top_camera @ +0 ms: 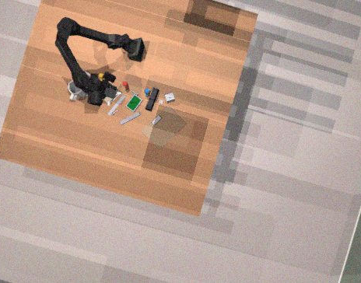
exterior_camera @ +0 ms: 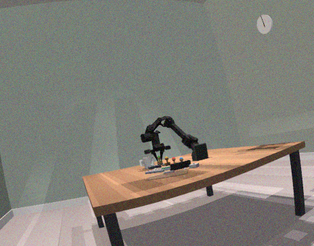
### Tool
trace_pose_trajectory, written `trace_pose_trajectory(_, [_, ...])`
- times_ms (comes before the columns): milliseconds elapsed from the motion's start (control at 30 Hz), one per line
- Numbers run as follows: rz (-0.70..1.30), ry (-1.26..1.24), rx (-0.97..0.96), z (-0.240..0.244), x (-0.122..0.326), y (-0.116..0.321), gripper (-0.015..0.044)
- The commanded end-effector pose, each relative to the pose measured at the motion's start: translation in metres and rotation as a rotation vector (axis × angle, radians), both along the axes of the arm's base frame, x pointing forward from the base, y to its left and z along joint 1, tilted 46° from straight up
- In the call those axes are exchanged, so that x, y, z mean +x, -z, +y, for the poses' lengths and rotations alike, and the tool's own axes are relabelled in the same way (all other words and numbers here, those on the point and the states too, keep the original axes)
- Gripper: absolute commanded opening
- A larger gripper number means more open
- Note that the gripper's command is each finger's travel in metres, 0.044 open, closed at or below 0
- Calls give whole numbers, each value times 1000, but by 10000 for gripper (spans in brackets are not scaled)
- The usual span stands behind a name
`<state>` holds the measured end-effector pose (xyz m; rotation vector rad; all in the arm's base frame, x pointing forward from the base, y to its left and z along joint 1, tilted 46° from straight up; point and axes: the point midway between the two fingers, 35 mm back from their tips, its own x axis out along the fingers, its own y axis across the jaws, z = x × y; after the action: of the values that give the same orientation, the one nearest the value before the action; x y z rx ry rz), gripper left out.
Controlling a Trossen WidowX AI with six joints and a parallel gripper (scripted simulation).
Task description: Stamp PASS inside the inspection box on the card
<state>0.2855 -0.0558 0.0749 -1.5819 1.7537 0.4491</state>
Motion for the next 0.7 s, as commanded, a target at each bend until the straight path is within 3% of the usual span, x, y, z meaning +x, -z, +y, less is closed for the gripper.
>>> trace_pose_trajectory(0, [2,-3,-6,-3,0,2,0])
trace_pose_trajectory(667, [2,-3,-9,-13,-1,11,0])
